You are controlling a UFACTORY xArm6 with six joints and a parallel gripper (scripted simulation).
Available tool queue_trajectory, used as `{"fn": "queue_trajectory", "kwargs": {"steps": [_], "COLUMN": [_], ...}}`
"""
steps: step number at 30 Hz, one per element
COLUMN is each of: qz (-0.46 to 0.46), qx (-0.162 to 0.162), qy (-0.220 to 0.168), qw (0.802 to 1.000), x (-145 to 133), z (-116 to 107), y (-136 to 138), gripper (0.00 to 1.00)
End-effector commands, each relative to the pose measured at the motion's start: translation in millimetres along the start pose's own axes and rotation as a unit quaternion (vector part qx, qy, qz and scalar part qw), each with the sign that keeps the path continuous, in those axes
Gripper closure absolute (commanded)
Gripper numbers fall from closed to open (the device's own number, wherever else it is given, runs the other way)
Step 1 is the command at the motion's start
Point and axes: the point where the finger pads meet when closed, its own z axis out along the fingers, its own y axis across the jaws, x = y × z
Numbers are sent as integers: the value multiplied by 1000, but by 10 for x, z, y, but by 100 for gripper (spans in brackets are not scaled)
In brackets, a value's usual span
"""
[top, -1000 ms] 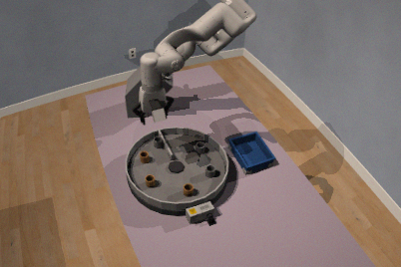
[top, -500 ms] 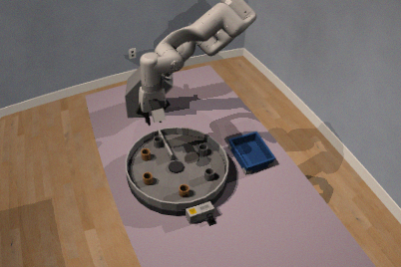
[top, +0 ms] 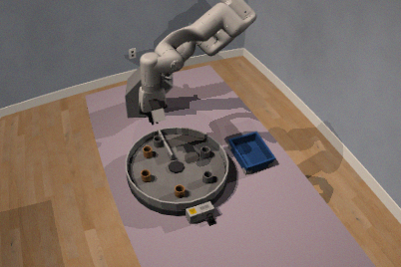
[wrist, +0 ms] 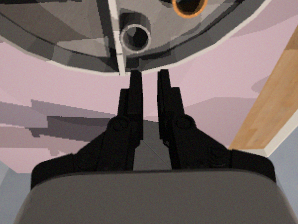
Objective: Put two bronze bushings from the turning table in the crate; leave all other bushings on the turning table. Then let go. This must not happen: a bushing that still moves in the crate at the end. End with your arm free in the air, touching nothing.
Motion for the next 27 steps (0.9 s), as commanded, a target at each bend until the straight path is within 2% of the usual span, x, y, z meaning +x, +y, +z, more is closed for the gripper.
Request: {"fn": "queue_trajectory", "kwargs": {"steps": [1,27], "qz": [0,0], "qx": [-1,-1], "qy": [1,1], "qw": [1000,1000], "x": [10,10], "z": [-12,-12], "y": [7,7], "gripper": [88,85]}}
